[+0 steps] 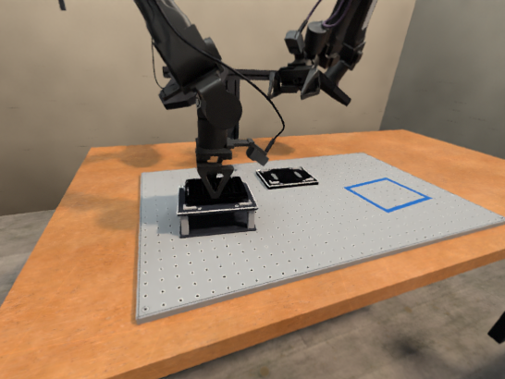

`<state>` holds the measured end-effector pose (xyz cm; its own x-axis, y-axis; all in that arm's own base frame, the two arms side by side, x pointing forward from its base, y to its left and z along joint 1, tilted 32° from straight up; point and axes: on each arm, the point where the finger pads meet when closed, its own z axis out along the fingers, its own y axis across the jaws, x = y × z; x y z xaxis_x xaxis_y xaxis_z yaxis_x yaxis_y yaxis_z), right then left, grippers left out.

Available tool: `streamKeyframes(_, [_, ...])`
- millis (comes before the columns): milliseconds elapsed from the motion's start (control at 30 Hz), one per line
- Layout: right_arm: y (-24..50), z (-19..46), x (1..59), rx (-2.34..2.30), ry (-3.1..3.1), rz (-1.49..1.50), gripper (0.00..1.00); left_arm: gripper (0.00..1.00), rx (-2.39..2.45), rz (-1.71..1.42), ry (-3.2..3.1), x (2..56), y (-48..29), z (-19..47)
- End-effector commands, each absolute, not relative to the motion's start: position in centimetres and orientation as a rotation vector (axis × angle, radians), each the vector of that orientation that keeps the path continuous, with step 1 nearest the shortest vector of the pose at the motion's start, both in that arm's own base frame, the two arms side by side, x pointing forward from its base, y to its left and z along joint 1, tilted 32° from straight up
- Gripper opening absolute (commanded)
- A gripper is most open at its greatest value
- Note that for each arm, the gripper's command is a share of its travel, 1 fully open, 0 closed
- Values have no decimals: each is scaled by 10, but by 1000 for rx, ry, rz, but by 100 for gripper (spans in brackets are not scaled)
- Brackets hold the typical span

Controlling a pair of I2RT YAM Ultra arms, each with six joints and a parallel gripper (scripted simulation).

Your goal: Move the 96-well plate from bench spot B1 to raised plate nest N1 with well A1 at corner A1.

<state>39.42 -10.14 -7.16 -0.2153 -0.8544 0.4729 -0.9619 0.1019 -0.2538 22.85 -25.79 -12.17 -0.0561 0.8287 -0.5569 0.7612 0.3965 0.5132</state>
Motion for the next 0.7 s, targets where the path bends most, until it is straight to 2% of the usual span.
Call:
streamKeyframes(0, [-102,-74,410,1843,-2186,799,79,100,1374,91,1812,227,-262,-120])
streamKeyframes(267, [-111,-93,408,1839,-2182,785,79,100,1374,91,1812,227,-262,-120])
streamKeyframes(667, [-104,-75,393,1830,-2176,780,79,100,1374,91,1812,227,-262,-120])
